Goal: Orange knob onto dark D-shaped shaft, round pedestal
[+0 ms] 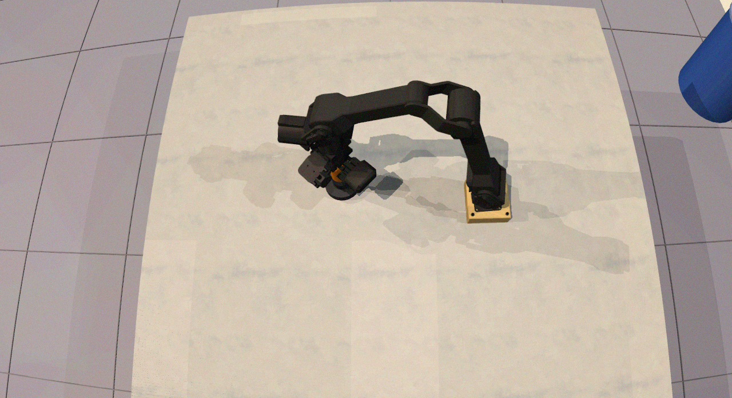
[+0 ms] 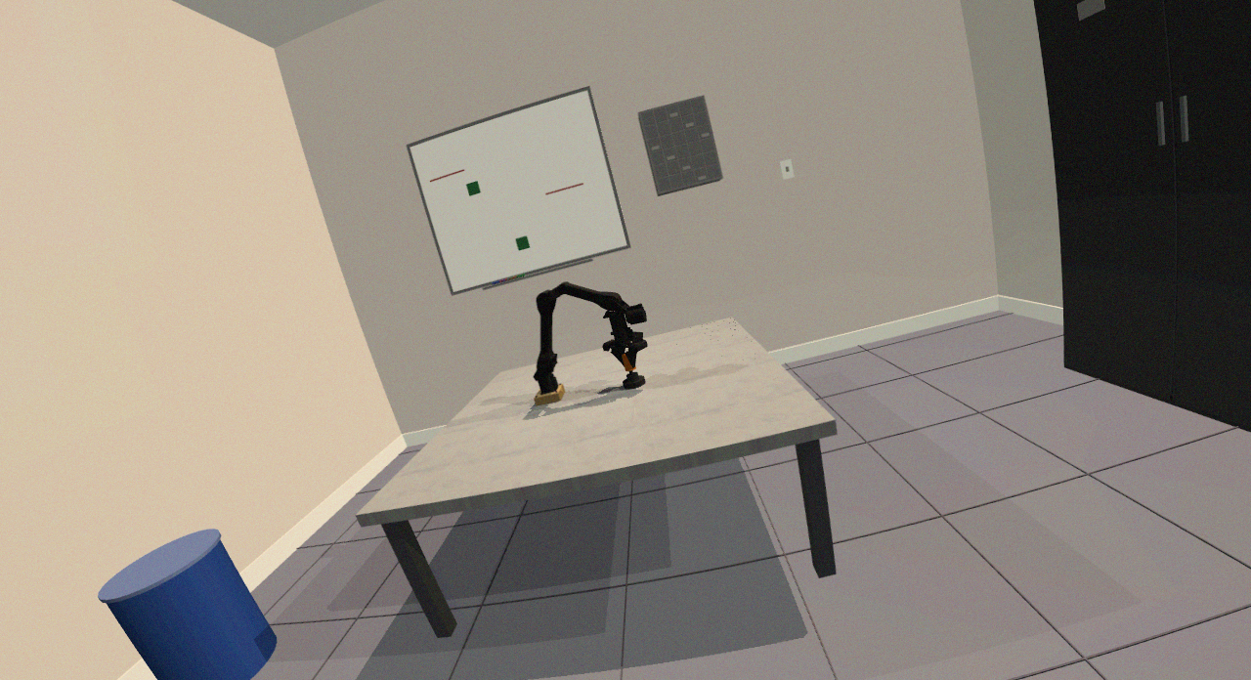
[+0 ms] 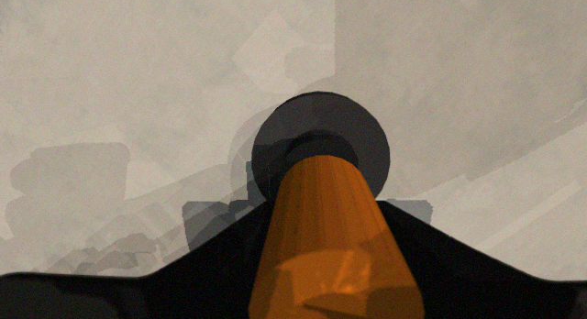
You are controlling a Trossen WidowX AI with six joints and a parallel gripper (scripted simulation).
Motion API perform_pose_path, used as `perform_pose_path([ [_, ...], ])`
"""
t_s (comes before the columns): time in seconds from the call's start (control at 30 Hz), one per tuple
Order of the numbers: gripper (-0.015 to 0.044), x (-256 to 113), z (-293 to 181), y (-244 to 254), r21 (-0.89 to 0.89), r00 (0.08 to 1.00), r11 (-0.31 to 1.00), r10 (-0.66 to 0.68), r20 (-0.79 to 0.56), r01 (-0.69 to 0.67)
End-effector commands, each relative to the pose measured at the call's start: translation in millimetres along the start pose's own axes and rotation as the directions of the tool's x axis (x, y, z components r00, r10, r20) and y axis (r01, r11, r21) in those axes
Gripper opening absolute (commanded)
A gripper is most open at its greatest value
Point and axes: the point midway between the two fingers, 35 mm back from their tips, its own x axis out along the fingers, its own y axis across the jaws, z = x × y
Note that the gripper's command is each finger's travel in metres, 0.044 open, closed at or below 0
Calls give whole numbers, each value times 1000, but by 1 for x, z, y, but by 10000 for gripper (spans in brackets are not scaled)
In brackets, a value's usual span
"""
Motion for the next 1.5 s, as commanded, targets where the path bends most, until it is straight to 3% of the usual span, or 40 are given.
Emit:
perform_pose_path([
  [0.0,0,1,0,0,-6,1000,1000,-4,-1,4],
  [1.47,0,5,0,0,-54,1000,999,-4,-1,4],
])
